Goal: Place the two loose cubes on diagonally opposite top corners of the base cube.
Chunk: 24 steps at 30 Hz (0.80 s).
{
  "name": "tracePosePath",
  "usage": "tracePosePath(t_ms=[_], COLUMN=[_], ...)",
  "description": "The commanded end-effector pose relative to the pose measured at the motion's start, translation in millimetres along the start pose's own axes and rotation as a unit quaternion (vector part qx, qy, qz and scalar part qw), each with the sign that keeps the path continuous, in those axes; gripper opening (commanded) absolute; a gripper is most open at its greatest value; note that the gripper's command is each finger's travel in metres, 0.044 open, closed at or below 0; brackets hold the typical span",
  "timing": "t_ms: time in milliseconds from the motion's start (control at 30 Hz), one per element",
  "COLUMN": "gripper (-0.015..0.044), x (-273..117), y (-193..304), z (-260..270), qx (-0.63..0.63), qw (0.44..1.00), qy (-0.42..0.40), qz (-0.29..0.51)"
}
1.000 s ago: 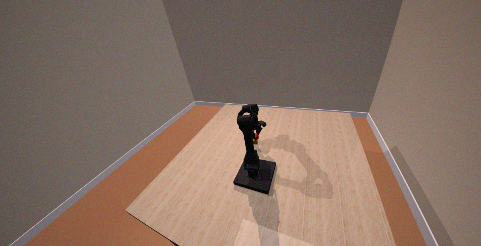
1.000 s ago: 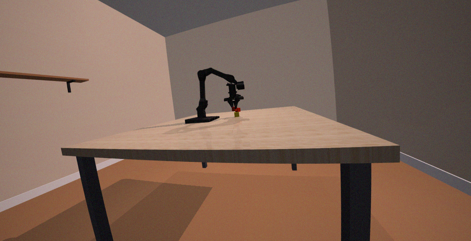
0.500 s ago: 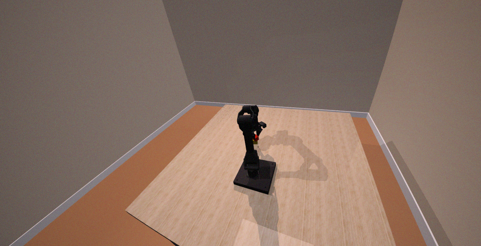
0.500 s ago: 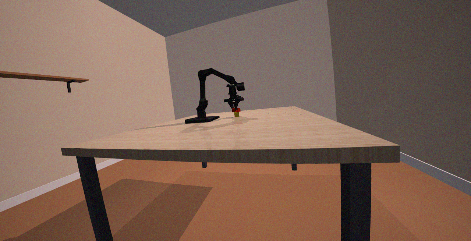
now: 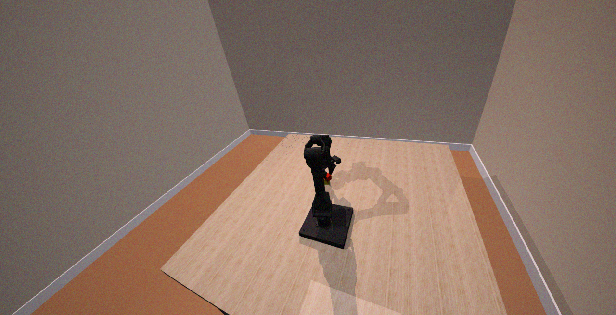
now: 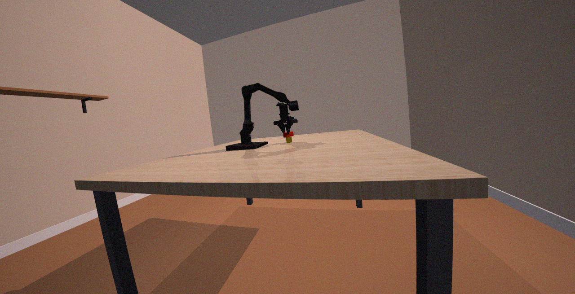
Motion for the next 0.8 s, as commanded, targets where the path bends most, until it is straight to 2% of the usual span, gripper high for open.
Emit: tracePosePath(t_ms=[0, 767], gripper=[0.0205, 0.0205], x=[0, -31], y=[0, 0], z=[0, 0], qx=[0.003, 0.0], qw=[1.0, 1.0], qy=[0.003, 0.0], qz=[0.001, 0.0])
Point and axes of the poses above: the point midway between the two fingers, 35 mm back from their tips, its own x axis out along the fingers, its own z axis across the jaws, y = z × x, the point moved 8 cm from there along -x, back along the fingers
